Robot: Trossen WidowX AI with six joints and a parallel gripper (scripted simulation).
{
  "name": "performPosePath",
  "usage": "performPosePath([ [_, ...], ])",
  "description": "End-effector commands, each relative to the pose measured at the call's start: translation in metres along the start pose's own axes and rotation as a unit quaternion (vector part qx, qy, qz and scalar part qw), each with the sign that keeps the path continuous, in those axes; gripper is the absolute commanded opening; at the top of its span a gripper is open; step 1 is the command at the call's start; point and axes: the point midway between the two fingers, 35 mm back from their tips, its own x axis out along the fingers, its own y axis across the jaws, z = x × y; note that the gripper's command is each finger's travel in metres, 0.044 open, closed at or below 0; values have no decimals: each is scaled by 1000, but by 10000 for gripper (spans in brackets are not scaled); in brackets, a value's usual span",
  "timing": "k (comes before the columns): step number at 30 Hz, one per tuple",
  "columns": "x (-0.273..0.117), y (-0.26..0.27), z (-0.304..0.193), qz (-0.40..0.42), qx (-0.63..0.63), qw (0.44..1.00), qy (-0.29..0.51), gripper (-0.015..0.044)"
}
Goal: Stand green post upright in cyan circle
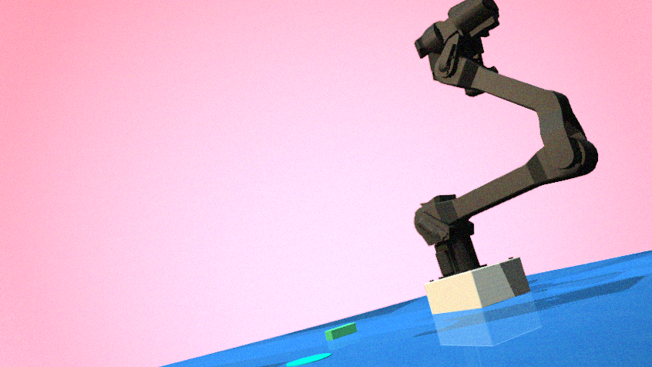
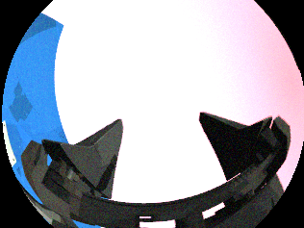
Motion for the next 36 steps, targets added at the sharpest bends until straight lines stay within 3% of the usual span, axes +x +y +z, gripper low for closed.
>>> performPosePath([
  [1, 0, 0, 1, -1, 0, 1000, -1, 374],
  [7, 3, -15, 34, -36, -17, 999, -34, 233],
  [22, -18, -35, 181, -130, -67, 962, -230, 233],
  [36, -80, 5, 302, -112, -122, 885, -435, 233],
])
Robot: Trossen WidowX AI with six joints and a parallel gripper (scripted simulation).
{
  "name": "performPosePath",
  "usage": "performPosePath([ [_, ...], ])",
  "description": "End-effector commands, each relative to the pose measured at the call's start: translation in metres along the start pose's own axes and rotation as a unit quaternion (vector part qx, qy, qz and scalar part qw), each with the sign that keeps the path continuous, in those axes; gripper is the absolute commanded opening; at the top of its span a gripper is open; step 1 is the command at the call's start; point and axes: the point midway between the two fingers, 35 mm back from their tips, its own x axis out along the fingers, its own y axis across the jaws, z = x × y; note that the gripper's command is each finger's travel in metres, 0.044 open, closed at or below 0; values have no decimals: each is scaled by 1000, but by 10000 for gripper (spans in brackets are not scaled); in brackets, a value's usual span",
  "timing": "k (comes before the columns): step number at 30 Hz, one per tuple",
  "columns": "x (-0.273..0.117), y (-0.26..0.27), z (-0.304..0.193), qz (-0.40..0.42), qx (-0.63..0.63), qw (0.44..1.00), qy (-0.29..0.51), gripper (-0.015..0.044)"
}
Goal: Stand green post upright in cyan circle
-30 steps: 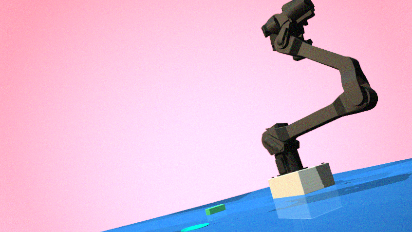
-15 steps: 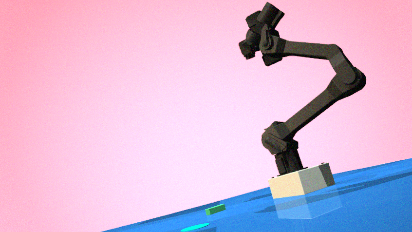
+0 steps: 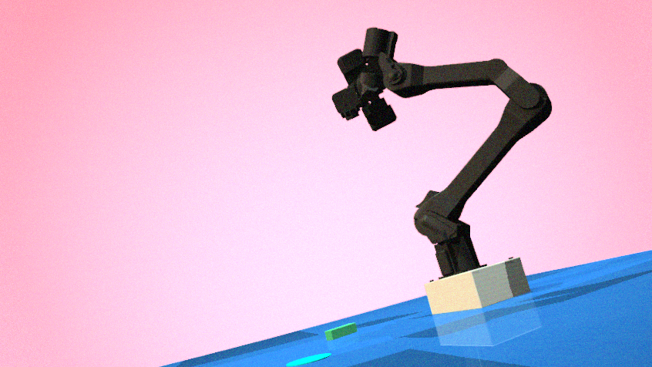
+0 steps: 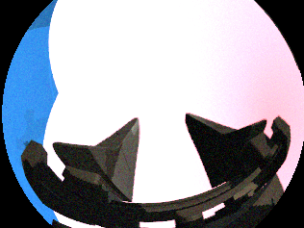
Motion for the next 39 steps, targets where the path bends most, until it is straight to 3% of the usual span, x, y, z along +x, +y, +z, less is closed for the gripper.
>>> performPosePath([
  [1, 6, 5, 40, 11, -3, 998, -67, 233],
  [11, -4, 38, 142, 77, -11, 968, -239, 233],
  [22, -51, 93, 230, 204, -24, 896, -394, 233],
  [31, -109, 144, 273, 342, -47, 812, -471, 233],
  [39, -165, 187, 285, 475, -82, 727, -490, 233],
])
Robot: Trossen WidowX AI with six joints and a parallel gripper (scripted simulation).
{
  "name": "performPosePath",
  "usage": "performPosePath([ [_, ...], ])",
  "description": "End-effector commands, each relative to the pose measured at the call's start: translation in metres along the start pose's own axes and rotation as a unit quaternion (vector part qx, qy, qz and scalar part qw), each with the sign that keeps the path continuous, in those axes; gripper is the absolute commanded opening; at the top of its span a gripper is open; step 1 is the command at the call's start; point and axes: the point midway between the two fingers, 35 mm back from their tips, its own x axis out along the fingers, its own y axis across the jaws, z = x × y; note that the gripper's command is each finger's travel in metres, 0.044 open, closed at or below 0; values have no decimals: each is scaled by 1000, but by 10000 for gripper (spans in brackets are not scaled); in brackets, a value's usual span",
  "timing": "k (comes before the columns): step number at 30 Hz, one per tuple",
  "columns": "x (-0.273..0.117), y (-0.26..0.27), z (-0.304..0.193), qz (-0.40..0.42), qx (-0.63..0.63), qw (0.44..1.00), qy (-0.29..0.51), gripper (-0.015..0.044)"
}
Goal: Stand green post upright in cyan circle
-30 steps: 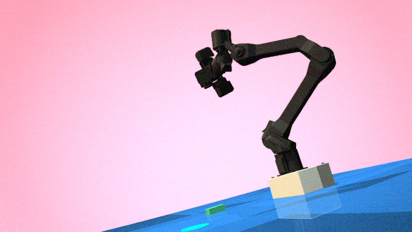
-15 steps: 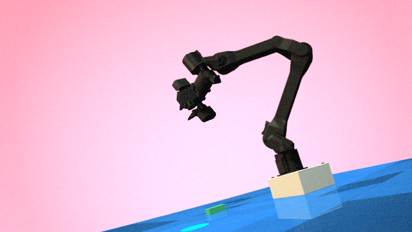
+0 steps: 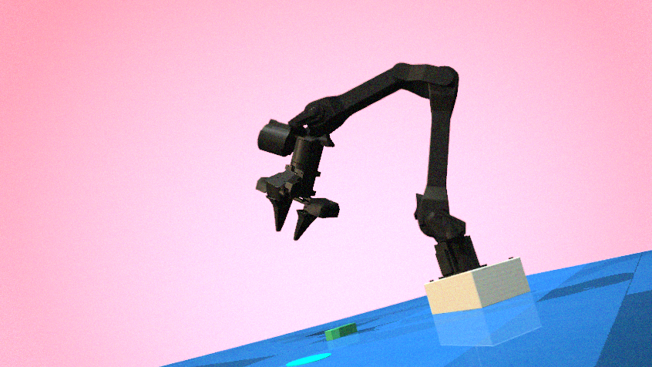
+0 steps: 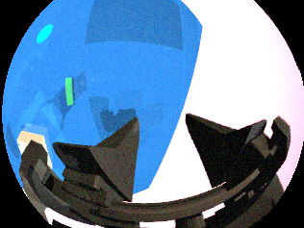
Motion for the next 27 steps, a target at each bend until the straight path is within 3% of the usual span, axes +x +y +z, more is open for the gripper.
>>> performPosePath([
  [1, 10, 25, 17, 73, 15, 997, -18, 233],
  [13, 16, 107, 51, 299, 68, 952, -5, 233],
  [19, 17, 113, 53, 313, 71, 947, 0, 233],
  [27, 91, 163, 59, 313, 71, 947, 0, 233],
])
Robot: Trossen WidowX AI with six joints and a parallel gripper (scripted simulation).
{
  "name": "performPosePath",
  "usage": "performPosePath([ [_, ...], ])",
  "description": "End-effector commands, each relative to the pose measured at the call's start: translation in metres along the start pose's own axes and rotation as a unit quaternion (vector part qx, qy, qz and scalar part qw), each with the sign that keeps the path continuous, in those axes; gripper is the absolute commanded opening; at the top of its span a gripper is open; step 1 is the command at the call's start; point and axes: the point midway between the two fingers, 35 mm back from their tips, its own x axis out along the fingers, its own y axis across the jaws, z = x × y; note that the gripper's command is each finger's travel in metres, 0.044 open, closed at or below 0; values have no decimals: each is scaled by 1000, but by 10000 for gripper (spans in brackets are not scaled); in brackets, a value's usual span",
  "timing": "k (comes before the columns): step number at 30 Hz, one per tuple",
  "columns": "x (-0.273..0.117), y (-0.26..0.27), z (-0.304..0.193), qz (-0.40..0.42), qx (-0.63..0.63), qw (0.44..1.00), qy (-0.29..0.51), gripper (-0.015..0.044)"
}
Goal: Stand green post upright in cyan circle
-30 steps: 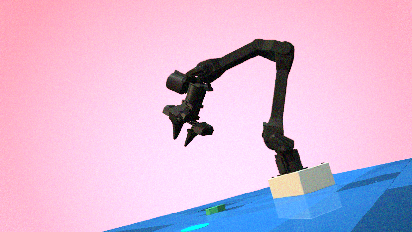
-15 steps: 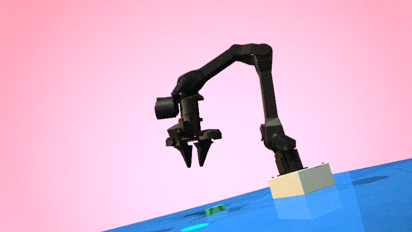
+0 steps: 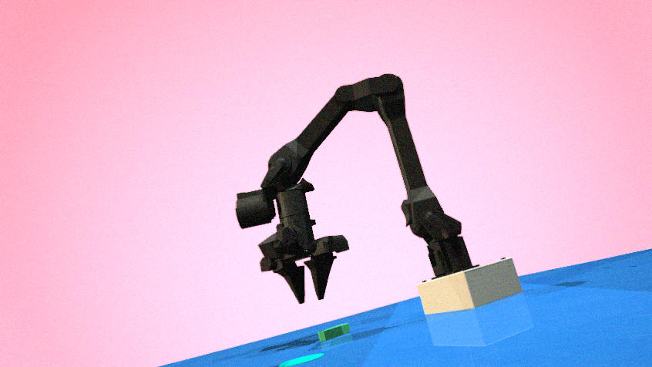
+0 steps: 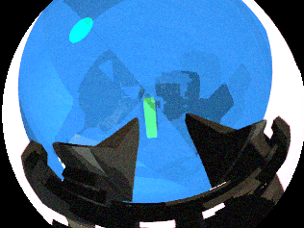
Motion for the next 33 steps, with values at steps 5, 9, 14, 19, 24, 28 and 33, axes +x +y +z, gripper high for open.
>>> performPosePath([
  [5, 62, 12, -8, 12, 0, 1000, 7, 233],
  [9, 62, 12, -8, 12, 0, 1000, 7, 154],
  [14, 62, 12, -8, 12, 0, 1000, 7, 23],
  [19, 61, 10, -9, 9, 6, 1000, 7, 23],
  [24, 52, 4, -9, -2, 26, 1000, 8, 23],
  [28, 41, 2, -7, 0, 23, 1000, 7, 23],
  [33, 28, 1, -6, 1, 20, 1000, 7, 23],
])
